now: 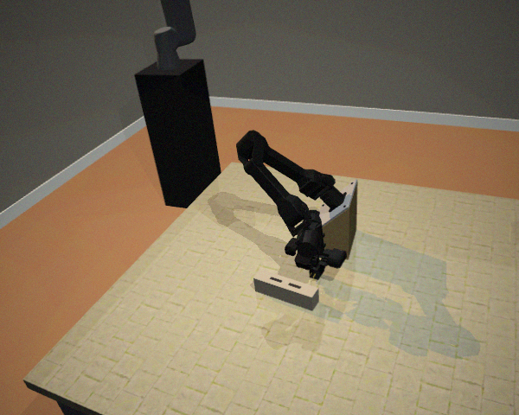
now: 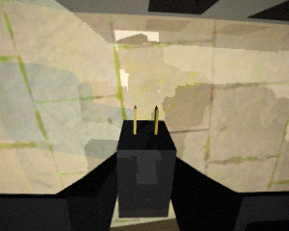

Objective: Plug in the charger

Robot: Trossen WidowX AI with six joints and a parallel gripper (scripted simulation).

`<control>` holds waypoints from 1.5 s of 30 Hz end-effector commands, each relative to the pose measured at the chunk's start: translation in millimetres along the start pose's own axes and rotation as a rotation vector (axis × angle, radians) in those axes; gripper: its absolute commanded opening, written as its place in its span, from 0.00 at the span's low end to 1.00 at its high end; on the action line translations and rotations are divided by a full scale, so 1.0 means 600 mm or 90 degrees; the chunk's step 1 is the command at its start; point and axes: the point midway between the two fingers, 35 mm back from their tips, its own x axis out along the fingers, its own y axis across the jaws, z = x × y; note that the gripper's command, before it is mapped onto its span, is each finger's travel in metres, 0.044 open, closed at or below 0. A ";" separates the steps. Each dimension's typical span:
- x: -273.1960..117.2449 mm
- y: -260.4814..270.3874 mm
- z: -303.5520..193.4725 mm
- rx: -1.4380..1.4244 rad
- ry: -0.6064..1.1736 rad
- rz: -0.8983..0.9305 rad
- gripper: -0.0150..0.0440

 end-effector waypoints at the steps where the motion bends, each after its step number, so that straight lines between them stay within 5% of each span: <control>1: 0.004 -0.012 -0.003 -0.002 -0.001 -0.006 0.25; 45: 0.003 -0.028 0.076 -0.001 -0.002 -0.011 0.25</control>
